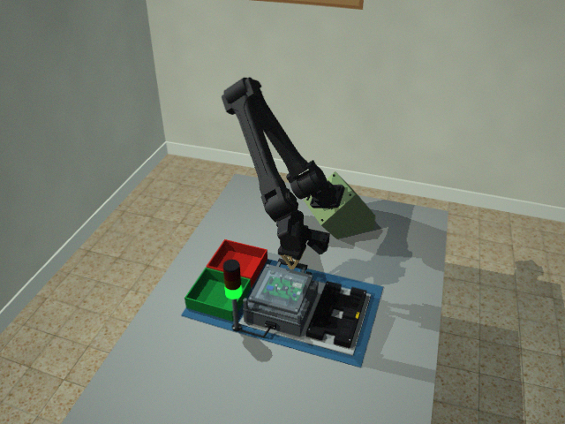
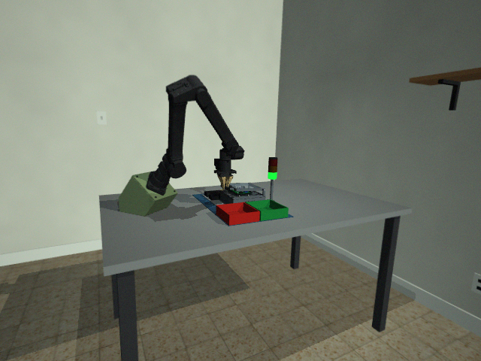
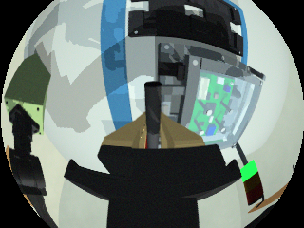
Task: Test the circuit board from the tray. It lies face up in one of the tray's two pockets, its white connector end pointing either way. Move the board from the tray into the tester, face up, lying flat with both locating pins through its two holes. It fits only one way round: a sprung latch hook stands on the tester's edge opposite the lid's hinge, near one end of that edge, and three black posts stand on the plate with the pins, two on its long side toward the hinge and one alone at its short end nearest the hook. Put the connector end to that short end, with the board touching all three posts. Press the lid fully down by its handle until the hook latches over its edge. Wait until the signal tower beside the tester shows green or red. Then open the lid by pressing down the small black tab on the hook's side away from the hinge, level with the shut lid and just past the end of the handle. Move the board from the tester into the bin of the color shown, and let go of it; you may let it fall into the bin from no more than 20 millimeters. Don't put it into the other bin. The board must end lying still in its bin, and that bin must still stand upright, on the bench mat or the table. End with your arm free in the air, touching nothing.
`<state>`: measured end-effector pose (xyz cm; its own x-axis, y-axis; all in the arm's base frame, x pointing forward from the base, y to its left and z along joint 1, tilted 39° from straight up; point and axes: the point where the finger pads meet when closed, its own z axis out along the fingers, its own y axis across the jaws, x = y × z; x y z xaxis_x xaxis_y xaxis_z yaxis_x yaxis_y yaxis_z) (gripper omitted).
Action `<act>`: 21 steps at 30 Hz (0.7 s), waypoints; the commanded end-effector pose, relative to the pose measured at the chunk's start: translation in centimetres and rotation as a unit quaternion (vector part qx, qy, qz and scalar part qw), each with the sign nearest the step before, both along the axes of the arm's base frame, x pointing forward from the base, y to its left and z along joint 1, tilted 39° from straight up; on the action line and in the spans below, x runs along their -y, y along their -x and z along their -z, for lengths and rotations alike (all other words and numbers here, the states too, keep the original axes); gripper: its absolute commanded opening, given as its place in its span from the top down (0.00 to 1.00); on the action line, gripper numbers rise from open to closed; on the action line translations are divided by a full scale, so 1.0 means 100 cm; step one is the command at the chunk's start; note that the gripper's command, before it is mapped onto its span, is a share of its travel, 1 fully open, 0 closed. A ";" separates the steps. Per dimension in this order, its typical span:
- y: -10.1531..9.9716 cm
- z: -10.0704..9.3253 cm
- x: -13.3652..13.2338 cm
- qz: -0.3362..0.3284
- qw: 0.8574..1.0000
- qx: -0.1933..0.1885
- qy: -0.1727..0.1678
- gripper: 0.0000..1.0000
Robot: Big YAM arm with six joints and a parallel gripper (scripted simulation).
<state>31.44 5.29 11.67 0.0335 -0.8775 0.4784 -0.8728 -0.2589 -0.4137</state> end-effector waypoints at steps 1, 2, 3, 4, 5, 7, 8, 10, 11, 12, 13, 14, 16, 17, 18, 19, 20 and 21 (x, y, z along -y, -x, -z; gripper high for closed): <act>-0.007 -0.011 -0.012 -0.004 1.000 0.005 -0.006 1.00; -0.007 -0.012 -0.012 -0.004 1.000 0.006 -0.007 1.00; -0.008 -0.014 -0.013 -0.004 1.000 0.009 -0.008 1.00; -0.009 -0.017 -0.013 -0.004 1.000 0.012 -0.010 1.00; -0.008 -0.019 -0.014 -0.004 1.000 0.014 -0.010 1.00; -0.008 -0.023 -0.014 -0.004 1.000 0.019 -0.012 1.00; -0.007 -0.025 -0.014 -0.004 1.000 0.021 -0.014 1.00; -0.007 -0.027 -0.015 -0.004 1.000 0.021 -0.014 1.00; -0.006 -0.028 -0.015 -0.004 1.000 0.021 -0.014 1.00; -0.006 -0.028 -0.016 -0.004 1.000 0.021 -0.014 1.00; -0.006 -0.028 -0.016 -0.004 1.000 0.021 -0.014 1.00; -0.006 -0.028 -0.016 -0.004 1.000 0.021 -0.014 1.00; -0.005 -0.030 -0.017 -0.004 1.000 0.021 -0.014 1.00; -0.004 -0.031 -0.017 -0.004 1.000 0.021 -0.014 1.00; -0.004 -0.033 -0.018 -0.004 1.000 0.021 -0.014 1.00; -0.003 -0.034 -0.019 -0.004 1.000 0.021 -0.014 1.00; -0.003 -0.035 -0.019 -0.004 1.000 0.021 -0.014 1.00; -0.002 -0.036 -0.020 -0.004 1.000 0.021 -0.015 1.00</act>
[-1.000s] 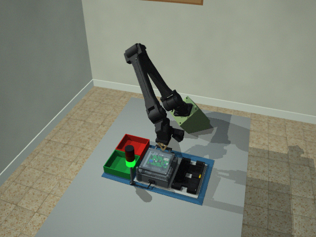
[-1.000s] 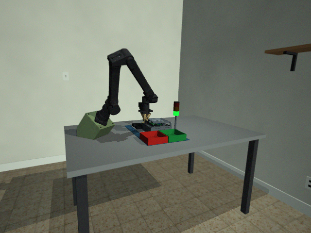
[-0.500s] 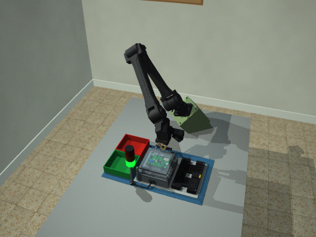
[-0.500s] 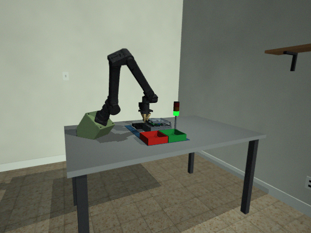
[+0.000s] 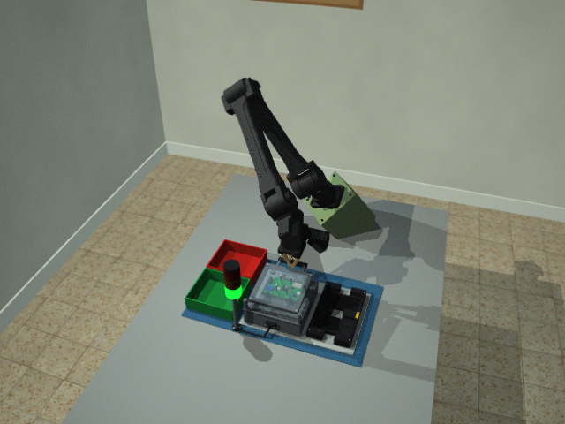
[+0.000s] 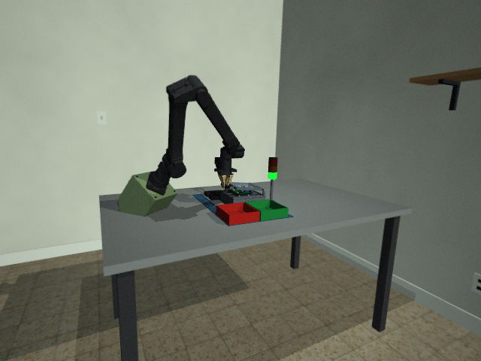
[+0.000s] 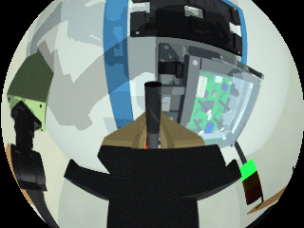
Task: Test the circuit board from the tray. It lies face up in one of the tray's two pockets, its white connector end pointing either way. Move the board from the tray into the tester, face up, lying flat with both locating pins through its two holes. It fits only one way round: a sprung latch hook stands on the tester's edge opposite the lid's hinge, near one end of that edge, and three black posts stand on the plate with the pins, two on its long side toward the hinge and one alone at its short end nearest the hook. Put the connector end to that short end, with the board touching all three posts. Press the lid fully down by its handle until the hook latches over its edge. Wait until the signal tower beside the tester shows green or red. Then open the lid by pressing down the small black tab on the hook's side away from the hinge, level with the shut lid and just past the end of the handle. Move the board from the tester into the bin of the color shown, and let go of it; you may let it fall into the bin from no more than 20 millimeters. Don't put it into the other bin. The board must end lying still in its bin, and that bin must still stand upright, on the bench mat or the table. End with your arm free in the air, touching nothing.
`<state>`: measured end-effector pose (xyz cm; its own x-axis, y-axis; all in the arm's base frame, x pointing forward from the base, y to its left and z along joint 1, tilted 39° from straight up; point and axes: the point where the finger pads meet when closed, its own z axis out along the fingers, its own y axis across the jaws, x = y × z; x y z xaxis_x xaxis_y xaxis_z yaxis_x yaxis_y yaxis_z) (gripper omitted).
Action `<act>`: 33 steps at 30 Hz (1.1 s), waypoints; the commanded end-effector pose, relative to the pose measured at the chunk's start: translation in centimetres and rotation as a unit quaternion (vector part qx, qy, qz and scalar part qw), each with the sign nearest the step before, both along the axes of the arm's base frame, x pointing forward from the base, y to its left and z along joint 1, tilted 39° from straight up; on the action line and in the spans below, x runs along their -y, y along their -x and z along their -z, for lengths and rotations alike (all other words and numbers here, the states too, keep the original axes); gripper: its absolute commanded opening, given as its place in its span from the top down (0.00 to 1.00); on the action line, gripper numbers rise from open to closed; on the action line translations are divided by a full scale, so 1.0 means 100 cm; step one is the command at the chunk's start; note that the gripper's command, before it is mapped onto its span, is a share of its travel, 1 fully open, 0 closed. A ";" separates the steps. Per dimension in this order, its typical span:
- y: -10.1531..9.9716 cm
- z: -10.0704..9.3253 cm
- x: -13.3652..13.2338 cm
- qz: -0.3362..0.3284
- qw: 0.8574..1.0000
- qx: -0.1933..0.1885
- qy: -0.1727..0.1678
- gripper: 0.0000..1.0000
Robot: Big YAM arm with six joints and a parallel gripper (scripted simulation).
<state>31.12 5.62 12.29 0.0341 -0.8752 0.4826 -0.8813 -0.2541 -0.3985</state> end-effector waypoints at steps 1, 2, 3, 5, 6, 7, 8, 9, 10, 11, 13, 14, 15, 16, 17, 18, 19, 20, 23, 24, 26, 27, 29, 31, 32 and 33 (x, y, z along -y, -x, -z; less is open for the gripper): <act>-0.005 -0.032 -0.017 -0.007 0.999 0.029 -0.017 1.00; -0.004 -0.033 -0.018 -0.007 0.999 0.029 -0.017 1.00; -0.004 -0.035 -0.019 -0.007 0.999 0.029 -0.018 1.00; -0.002 -0.038 -0.021 -0.007 0.999 0.029 -0.018 1.00; -0.001 -0.040 -0.022 -0.007 0.999 0.029 -0.018 1.00; -0.001 -0.042 -0.022 -0.007 0.999 0.029 -0.018 1.00; 0.000 -0.044 -0.024 -0.007 0.999 0.029 -0.018 1.00; 0.000 -0.044 -0.024 -0.007 0.999 0.029 -0.018 1.00; 0.000 -0.044 -0.024 -0.007 0.999 0.029 -0.018 1.00; 0.000 -0.046 -0.025 -0.007 0.999 0.029 -0.018 1.00; 0.002 -0.050 -0.027 -0.007 0.999 0.030 -0.019 1.00; 0.002 -0.052 -0.028 -0.008 0.999 0.030 -0.019 1.00; 0.003 -0.054 -0.029 -0.008 0.999 0.030 -0.019 1.00; 0.004 -0.057 -0.030 -0.008 0.999 0.030 -0.019 1.00; 0.004 -0.059 -0.032 -0.008 0.999 0.030 -0.020 1.00; 0.005 -0.062 -0.033 -0.008 0.999 0.030 -0.020 1.00; 0.005 -0.065 -0.034 -0.008 0.999 0.030 -0.020 1.00; 0.006 -0.067 -0.036 -0.008 0.999 0.030 -0.020 1.00; 0.007 -0.076 -0.040 -0.008 0.999 0.030 -0.021 1.00; 0.008 -0.079 -0.042 -0.008 0.999 0.030 -0.021 1.00; 0.008 -0.082 -0.044 -0.008 0.999 0.030 -0.021 1.00; 0.008 -0.082 -0.044 -0.008 0.999 0.030 -0.021 1.00; 0.008 -0.088 -0.047 -0.008 0.999 0.030 -0.021 1.00; 0.009 -0.095 -0.050 -0.008 0.999 0.030 -0.022 1.00; 0.009 -0.098 -0.051 -0.008 0.999 0.030 -0.022 1.00; 0.008 -0.101 -0.053 -0.008 0.999 0.030 -0.022 1.00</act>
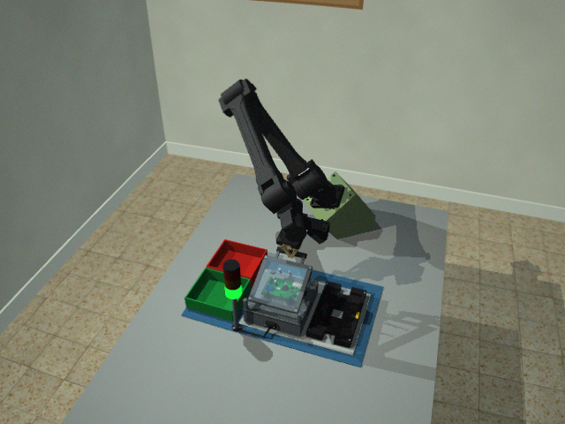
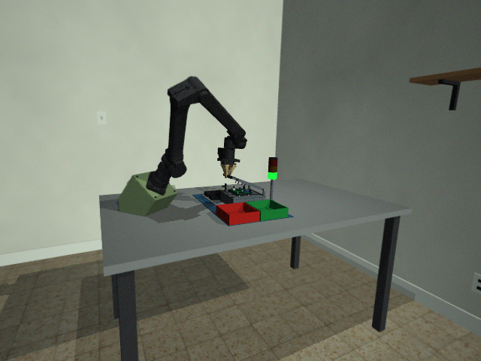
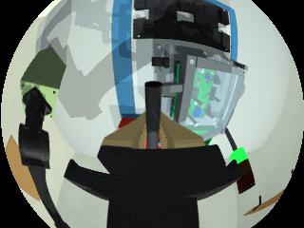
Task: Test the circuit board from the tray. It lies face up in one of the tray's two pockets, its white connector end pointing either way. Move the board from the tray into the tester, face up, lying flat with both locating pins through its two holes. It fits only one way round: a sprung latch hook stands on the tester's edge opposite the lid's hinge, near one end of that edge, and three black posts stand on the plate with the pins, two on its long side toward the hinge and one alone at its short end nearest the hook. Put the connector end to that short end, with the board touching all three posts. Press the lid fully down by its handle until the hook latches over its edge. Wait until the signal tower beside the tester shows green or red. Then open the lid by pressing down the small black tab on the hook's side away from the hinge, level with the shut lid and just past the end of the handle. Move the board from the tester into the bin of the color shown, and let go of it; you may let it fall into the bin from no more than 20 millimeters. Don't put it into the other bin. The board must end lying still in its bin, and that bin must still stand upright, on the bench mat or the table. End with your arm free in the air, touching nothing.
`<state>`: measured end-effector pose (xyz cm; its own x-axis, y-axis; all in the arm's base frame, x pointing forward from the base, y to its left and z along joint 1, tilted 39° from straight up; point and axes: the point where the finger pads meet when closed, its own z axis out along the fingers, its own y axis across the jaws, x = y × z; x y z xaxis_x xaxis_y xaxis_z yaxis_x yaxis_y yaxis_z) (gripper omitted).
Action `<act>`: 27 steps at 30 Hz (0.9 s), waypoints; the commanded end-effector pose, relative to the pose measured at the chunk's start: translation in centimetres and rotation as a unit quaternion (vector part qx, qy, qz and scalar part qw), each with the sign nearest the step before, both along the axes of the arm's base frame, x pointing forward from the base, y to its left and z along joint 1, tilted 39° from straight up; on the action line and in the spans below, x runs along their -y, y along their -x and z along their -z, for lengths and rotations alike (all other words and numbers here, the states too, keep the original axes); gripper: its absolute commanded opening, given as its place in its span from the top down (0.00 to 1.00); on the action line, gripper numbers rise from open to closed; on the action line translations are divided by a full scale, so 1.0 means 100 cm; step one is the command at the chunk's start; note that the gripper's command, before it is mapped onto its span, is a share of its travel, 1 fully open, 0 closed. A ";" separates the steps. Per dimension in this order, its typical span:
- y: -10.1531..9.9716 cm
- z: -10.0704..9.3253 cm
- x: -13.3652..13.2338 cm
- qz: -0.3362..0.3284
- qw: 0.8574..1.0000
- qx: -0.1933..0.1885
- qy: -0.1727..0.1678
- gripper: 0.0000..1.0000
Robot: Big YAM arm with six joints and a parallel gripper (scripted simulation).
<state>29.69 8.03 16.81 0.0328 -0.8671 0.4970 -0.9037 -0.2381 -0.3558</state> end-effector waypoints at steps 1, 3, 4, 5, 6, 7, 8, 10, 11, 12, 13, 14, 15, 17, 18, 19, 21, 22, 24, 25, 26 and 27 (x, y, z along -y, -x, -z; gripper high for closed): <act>-0.006 -0.059 -0.030 -0.020 0.998 0.051 -0.031 1.00; -0.006 -0.065 -0.034 -0.020 0.998 0.051 -0.031 1.00; -0.007 -0.068 -0.035 -0.020 0.998 0.051 -0.032 1.00; -0.007 -0.071 -0.037 -0.020 0.998 0.051 -0.032 1.00; -0.008 -0.074 -0.038 -0.021 0.998 0.051 -0.032 1.00; -0.008 -0.077 -0.040 -0.021 0.998 0.051 -0.032 1.00; -0.009 -0.080 -0.042 -0.021 0.998 0.051 -0.032 1.00; -0.009 -0.083 -0.043 -0.021 0.998 0.051 -0.032 1.00; -0.009 -0.083 -0.043 -0.021 0.998 0.051 -0.032 1.00; -0.012 -0.081 -0.046 -0.021 0.998 0.045 -0.027 1.00; -0.013 -0.081 -0.048 -0.021 0.999 0.041 -0.024 1.00; -0.014 -0.083 -0.050 -0.021 0.999 0.041 -0.024 1.00; -0.015 -0.088 -0.051 -0.021 0.999 0.043 -0.025 1.00; -0.016 -0.095 -0.054 -0.022 0.998 0.045 -0.027 1.00; -0.018 -0.097 -0.056 -0.025 0.999 0.042 -0.024 1.00; -0.019 -0.098 -0.058 -0.026 0.999 0.038 -0.021 1.00; -0.020 -0.101 -0.059 -0.030 0.999 0.037 -0.019 1.00; -0.022 -0.103 -0.061 -0.030 0.999 0.037 -0.019 1.00; -0.026 -0.106 -0.065 -0.030 0.998 0.043 -0.024 1.00; -0.028 -0.109 -0.067 -0.030 0.998 0.044 -0.025 1.00; -0.029 -0.111 -0.068 -0.030 0.998 0.044 -0.025 1.00; -0.029 -0.111 -0.068 -0.030 0.998 0.044 -0.025 1.00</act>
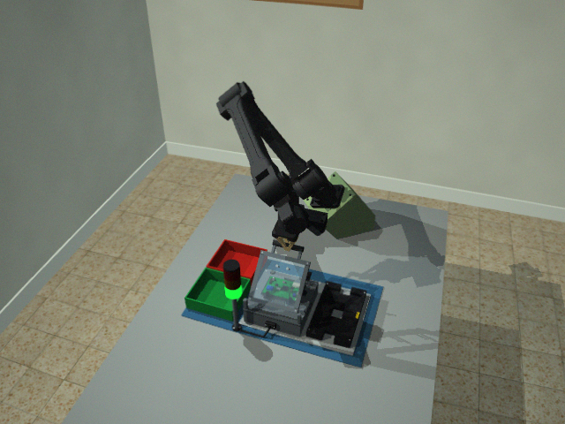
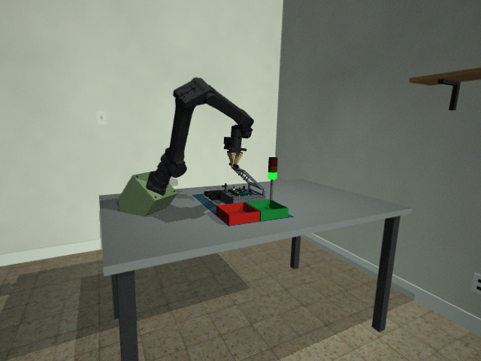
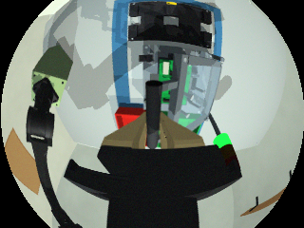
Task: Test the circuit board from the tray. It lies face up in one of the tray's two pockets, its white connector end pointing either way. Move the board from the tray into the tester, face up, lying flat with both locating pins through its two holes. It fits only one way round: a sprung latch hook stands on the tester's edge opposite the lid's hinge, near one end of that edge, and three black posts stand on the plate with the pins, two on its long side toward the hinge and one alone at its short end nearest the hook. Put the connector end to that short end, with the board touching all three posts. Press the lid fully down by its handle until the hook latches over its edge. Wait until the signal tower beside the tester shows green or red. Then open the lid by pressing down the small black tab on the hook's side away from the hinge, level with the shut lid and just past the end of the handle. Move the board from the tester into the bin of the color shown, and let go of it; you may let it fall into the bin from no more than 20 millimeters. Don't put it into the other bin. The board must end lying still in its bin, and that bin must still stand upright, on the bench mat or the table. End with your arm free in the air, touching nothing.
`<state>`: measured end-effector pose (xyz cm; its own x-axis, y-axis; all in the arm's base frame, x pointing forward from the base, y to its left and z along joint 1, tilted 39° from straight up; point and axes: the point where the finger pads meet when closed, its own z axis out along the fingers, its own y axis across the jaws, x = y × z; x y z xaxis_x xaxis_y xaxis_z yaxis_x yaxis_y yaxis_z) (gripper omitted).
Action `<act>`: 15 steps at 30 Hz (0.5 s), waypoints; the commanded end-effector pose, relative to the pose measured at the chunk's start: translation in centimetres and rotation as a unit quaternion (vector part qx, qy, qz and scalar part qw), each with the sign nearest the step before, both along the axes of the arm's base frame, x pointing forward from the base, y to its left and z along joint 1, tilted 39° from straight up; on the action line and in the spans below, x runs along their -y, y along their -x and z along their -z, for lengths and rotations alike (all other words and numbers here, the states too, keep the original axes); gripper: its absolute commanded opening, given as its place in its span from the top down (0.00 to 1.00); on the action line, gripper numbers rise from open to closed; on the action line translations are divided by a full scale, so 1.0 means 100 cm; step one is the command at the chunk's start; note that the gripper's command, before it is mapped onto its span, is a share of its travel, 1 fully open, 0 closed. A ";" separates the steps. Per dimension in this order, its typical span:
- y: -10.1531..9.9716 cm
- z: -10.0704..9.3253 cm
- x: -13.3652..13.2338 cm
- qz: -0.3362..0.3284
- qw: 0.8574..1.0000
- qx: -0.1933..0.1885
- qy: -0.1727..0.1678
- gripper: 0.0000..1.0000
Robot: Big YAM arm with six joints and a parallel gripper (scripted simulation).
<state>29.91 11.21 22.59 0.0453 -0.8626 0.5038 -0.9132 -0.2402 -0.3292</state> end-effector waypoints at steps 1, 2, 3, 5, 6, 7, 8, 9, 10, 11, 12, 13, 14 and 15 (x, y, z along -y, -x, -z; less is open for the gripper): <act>-0.027 -0.054 -0.036 -0.030 0.997 0.057 -0.030 1.00; -0.029 -0.056 -0.038 -0.030 0.997 0.059 -0.032 1.00; -0.031 -0.059 -0.040 -0.030 0.997 0.059 -0.032 1.00; -0.032 -0.061 -0.041 -0.030 0.997 0.059 -0.032 1.00; -0.032 -0.061 -0.041 -0.030 0.997 0.059 -0.032 1.00; -0.034 -0.064 -0.043 -0.030 0.997 0.059 -0.032 1.00; -0.034 -0.064 -0.043 -0.030 0.997 0.059 -0.032 1.00; -0.035 -0.066 -0.044 -0.030 0.997 0.059 -0.032 1.00; -0.035 -0.066 -0.044 -0.030 0.997 0.059 -0.032 1.00; -0.037 -0.068 -0.045 -0.030 0.997 0.059 -0.032 1.00; -0.039 -0.071 -0.047 -0.030 0.997 0.059 -0.032 1.00; -0.039 -0.071 -0.047 -0.030 0.997 0.059 -0.032 1.00; -0.041 -0.073 -0.048 -0.030 0.997 0.059 -0.032 1.00; -0.042 -0.075 -0.049 -0.030 0.997 0.059 -0.032 1.00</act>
